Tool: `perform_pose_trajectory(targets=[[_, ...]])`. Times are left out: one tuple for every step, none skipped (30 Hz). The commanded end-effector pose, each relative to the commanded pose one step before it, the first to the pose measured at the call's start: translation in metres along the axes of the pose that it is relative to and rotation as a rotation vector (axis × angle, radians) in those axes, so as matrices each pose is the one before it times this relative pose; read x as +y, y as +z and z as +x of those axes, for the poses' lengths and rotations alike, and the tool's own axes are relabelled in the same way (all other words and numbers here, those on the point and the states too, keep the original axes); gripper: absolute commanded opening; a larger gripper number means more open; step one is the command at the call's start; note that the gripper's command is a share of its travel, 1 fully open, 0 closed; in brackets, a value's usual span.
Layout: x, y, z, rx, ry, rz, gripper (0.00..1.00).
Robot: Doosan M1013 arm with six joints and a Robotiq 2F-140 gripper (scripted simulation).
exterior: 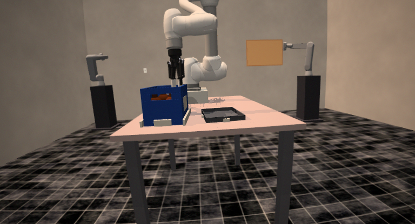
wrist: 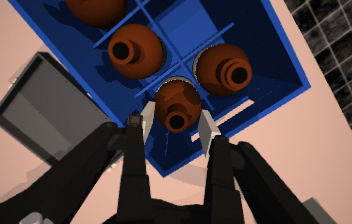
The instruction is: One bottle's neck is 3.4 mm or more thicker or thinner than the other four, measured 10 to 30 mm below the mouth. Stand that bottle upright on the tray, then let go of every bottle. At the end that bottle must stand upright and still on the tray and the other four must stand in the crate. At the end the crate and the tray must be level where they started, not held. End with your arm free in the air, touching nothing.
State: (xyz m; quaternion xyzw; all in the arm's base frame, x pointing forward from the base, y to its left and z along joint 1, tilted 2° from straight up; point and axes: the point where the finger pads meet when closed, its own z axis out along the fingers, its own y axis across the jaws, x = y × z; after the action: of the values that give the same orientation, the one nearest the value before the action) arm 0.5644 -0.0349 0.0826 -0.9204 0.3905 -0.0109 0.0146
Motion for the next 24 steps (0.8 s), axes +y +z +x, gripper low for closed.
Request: perform_pose_trajectory(targets=[[-0.00002,-0.00009,-0.00003,-0.00006,-0.00002,0.00021,0.38],[0.00000,0.00000,0.00000,0.00000,0.00000,0.00000,0.38],[0.00000,0.00000,0.00000,0.00000,0.00000,0.00000,0.38],[0.00000,0.00000,0.00000,0.00000,0.00000,0.00000,0.38],[0.00000,0.00000,0.00000,0.00000,0.00000,0.00000,0.38],[0.00000,0.00000,0.00000,0.00000,0.00000,0.00000,0.38],[0.00000,0.00000,0.00000,0.00000,0.00000,0.00000,0.38],[0.00000,0.00000,0.00000,0.00000,0.00000,0.00000,0.38],[0.00000,0.00000,0.00000,0.00000,0.00000,0.00000,0.38],[0.00000,0.00000,0.00000,0.00000,0.00000,0.00000,0.38],[0.00000,0.00000,0.00000,0.00000,0.00000,0.00000,0.00],[0.00000,0.00000,0.00000,0.00000,0.00000,0.00000,0.00],[0.00000,0.00000,0.00000,0.00000,0.00000,0.00000,0.00],[0.00000,0.00000,0.00000,0.00000,0.00000,0.00000,0.00],[0.00000,0.00000,0.00000,0.00000,0.00000,0.00000,0.00],[0.00000,0.00000,0.00000,0.00000,0.00000,0.00000,0.00],[0.00000,0.00000,0.00000,0.00000,0.00000,0.00000,0.00],[0.00000,0.00000,0.00000,0.00000,0.00000,0.00000,0.00],[0.00000,0.00000,0.00000,0.00000,0.00000,0.00000,0.00],[0.00000,0.00000,0.00000,0.00000,0.00000,0.00000,0.00],[0.00000,0.00000,0.00000,0.00000,0.00000,0.00000,0.00],[0.00000,0.00000,0.00000,0.00000,0.00000,0.00000,0.00],[0.00000,0.00000,0.00000,0.00000,0.00000,0.00000,0.00],[0.00000,0.00000,0.00000,0.00000,0.00000,0.00000,0.00]])
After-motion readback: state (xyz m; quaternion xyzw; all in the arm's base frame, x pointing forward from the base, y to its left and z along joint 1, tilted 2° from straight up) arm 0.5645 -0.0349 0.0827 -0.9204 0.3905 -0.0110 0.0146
